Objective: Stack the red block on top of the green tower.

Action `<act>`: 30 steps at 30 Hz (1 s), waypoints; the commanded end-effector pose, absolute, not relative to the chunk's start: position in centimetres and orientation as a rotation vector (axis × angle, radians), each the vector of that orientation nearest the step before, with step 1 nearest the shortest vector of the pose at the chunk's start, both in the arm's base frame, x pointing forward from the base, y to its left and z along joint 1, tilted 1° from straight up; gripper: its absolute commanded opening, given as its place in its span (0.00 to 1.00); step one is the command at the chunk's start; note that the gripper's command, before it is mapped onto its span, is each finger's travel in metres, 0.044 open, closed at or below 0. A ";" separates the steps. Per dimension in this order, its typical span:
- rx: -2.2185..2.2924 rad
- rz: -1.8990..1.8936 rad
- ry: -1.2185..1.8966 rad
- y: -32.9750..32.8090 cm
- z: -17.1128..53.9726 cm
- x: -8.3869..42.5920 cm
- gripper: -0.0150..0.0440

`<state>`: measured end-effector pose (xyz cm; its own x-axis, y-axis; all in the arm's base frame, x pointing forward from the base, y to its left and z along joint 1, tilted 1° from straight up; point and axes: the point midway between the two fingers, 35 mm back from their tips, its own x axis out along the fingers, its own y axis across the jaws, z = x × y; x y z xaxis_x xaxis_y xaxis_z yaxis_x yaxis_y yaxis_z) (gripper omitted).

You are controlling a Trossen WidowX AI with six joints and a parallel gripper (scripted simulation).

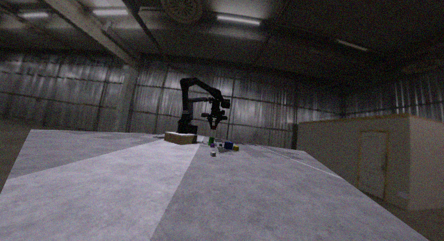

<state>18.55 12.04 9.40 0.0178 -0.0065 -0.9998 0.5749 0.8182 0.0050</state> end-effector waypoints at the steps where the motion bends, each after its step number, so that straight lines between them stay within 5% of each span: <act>1: 0.482 -0.490 1.505 12.1 7.9 18.5 0.25; 30: 0.481 -0.490 1.505 11.8 3.8 18.4 0.25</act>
